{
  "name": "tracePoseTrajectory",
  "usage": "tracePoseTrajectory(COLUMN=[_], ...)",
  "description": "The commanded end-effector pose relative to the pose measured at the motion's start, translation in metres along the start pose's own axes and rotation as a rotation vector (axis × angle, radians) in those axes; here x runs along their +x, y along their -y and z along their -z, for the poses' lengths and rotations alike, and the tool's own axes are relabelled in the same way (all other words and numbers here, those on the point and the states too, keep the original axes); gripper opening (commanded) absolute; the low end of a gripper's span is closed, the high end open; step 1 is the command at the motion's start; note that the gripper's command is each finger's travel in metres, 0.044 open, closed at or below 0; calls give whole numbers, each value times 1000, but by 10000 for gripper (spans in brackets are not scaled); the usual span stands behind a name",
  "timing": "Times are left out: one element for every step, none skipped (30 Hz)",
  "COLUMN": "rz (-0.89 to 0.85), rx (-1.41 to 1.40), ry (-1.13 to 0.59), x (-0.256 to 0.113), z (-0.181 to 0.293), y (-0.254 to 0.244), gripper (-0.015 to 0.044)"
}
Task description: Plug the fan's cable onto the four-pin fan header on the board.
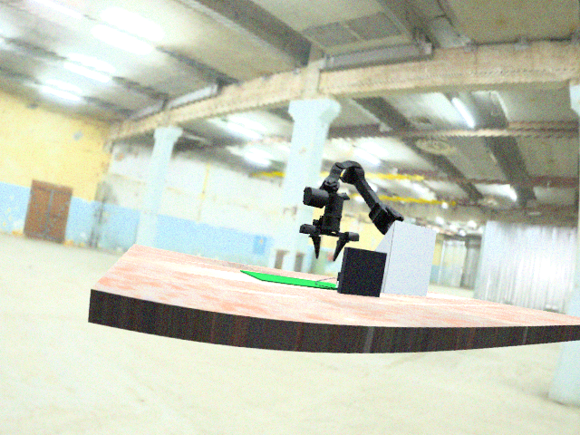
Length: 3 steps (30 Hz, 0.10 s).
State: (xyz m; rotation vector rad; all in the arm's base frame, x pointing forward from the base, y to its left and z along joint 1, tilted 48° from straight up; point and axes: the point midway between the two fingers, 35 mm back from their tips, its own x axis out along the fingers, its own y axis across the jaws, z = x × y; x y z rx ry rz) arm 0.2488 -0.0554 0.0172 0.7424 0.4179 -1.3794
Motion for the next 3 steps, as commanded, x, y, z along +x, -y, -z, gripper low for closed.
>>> tracePoseTrajectory(rz=[1, 1, 1], rx=[-6, -6, -6], ry=[5, 5, 5], x=[0, 0, 0], z=[-2, -2, -2], y=[1, 1, 1], gripper=[260, 260, 260])
